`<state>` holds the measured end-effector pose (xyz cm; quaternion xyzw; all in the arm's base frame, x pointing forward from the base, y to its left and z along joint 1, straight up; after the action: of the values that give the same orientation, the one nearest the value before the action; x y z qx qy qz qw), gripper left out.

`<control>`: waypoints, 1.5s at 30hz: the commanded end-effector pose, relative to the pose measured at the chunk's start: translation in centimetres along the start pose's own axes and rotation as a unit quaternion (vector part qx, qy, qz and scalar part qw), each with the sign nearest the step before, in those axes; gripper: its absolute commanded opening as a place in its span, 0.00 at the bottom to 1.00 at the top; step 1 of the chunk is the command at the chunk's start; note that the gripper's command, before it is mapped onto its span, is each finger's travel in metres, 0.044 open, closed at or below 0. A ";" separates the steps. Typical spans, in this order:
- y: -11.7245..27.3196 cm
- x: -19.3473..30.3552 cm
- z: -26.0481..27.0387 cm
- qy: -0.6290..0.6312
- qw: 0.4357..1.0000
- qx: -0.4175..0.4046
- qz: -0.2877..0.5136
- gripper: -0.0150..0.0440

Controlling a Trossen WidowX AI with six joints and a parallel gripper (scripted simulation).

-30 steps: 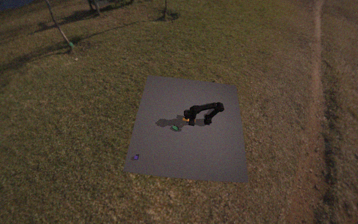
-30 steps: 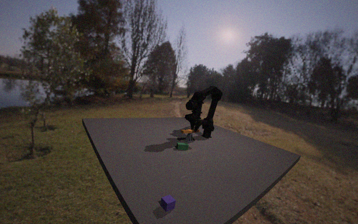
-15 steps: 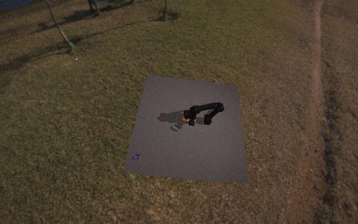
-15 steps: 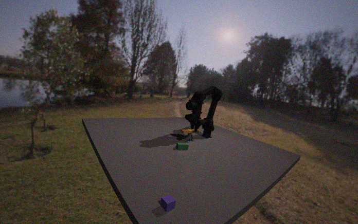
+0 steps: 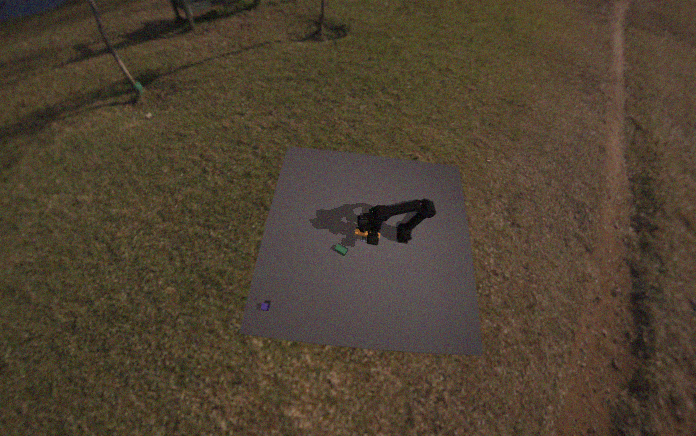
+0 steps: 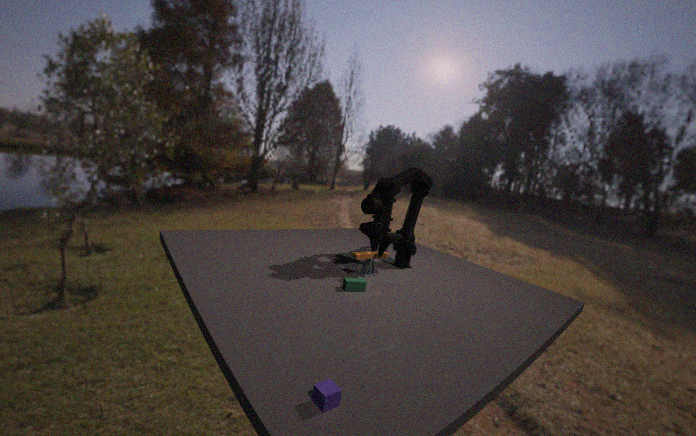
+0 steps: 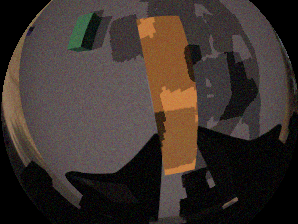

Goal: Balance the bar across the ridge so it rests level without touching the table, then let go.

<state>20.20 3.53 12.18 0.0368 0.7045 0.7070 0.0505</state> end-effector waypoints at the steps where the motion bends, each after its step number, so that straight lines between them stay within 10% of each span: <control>1: 0.0 0.0 0.0 0.000 1.000 0.000 0.000 0.25; 17: 0.0 0.0 0.0 0.000 1.000 0.000 0.000 0.25; 24: 0.0 0.0 0.0 0.000 1.000 0.000 0.000 0.54; 45: 0.0 0.0 0.0 0.000 1.000 0.000 0.000 0.54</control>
<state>20.20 3.53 12.18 0.0368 0.7045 0.7070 0.0505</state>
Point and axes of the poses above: the point midway between the two fingers, 35 mm back from their tips, its own y axis back along the fingers, its own z axis across the jaws, x = y × z, the point moved 1 cm from there along y, back along the fingers, and after that the axes turned 2 degrees about -y, right-handed, at the moved point
